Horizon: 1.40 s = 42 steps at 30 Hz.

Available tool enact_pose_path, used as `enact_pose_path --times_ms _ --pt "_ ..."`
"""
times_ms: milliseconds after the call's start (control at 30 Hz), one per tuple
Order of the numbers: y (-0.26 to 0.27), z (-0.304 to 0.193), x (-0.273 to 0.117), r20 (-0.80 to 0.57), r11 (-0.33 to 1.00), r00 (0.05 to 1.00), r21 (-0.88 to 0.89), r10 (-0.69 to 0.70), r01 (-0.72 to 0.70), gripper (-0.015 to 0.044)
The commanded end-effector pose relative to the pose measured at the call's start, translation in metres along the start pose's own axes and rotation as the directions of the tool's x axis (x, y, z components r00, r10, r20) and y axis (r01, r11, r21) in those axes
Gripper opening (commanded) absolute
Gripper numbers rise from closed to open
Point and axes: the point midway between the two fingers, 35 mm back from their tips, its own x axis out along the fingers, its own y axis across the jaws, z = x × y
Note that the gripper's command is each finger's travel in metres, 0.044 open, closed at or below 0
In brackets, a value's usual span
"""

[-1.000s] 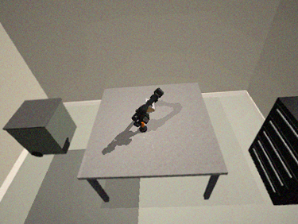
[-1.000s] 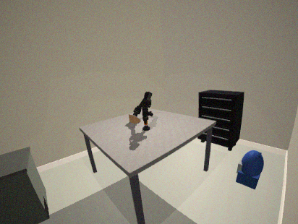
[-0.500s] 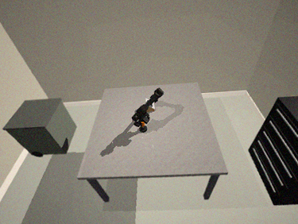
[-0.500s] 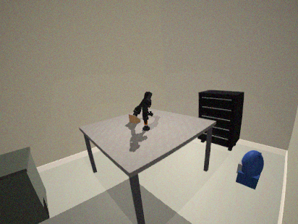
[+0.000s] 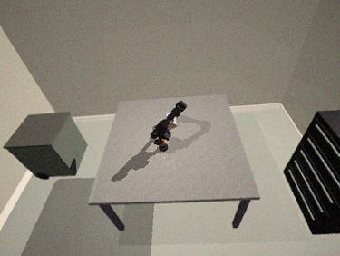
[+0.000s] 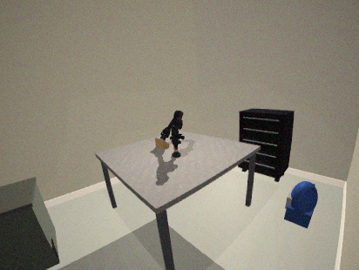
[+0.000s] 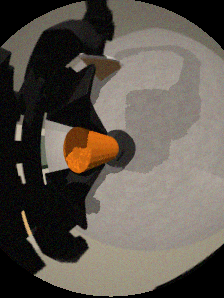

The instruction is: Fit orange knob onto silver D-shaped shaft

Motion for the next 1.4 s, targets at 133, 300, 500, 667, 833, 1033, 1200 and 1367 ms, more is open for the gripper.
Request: enact_pose_path --times_ms 133,300,500,667,833,1033,1200,1367 --pt "-0.0047 -0.0006 0.0016 0.005 1.0 1.0 -0.011 -0.01 0.01 0.0" --pt "-0.0052 -0.0007 0.0025 0.005 1.0 1.0 -0.011 -0.01 0.01 0.0" --pt "-0.0048 -0.001 0.0001 0.005 1.0 1.0 -0.011 -0.01 0.01 0.0" --pt "-0.004 -0.0008 -0.0022 0.005 1.0 1.0 -0.02 -0.01 0.01 0.0" --pt "-0.0018 -0.0003 -0.0033 0.004 0.984 1.0 -0.179 -0.01 0.01 0.0" --pt "0.002 0.0005 -0.0031 0.005 0.976 1.0 -0.218 -0.009 0.01 0.0" --pt "0.0027 0.0005 0.0024 0.005 0.976 1.0 -0.218 -0.009 0.01 0.0" --pt "0.0022 0.0006 0.0024 0.005 0.976 1.0 -0.218 -0.009 0.01 0.0"
